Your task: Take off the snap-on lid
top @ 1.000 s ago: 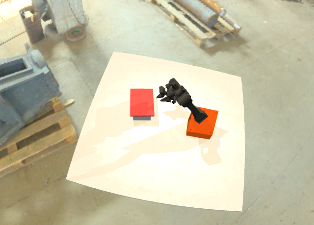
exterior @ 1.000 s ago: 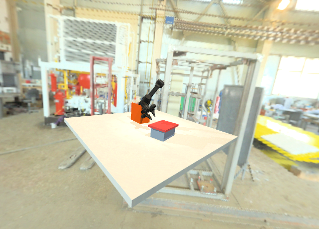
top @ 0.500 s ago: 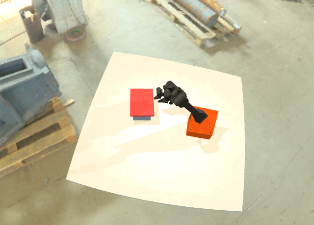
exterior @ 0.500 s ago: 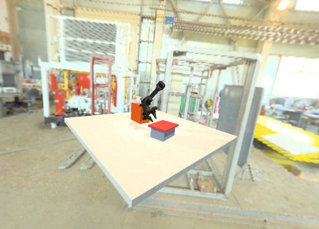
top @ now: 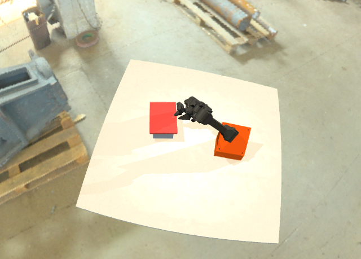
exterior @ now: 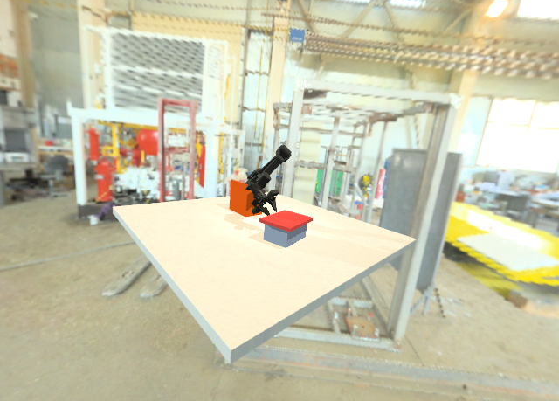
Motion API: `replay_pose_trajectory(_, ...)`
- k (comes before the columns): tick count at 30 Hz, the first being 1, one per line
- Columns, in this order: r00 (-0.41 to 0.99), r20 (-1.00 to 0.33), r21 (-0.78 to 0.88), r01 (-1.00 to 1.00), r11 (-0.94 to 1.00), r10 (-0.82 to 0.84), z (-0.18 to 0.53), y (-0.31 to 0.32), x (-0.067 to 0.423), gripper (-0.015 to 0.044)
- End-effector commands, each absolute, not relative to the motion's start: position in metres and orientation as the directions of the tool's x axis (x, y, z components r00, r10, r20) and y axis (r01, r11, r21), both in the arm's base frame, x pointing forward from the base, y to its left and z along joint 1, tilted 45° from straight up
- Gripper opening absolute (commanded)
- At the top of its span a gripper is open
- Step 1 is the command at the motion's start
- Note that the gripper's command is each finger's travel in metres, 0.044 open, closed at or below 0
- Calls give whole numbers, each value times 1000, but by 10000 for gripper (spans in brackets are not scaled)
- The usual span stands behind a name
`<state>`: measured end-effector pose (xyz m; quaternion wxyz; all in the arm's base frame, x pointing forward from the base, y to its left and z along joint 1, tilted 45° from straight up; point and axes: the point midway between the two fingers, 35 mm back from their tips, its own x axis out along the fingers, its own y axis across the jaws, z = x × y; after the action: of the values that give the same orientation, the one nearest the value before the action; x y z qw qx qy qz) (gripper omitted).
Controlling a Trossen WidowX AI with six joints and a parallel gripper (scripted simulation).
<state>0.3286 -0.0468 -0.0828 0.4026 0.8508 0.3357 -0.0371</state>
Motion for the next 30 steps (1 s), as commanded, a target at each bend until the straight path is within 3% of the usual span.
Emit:
replay_pose_trajectory(1,776,-330,660,596,-456,537,-85,-45,334,235)
replay_pose_trajectory(7,779,-323,661,592,-461,537,-86,-39,339,235)
replay_pose_trajectory(9,779,-323,661,592,-461,537,-86,-39,339,183)
replay_pose_trajectory(20,779,-323,661,592,-461,537,-86,-39,339,109)
replay_pose_trajectory(24,779,-323,661,592,-461,537,-86,-39,339,4)
replay_pose_trajectory(30,778,-321,664,592,-458,540,-84,-39,339,0)
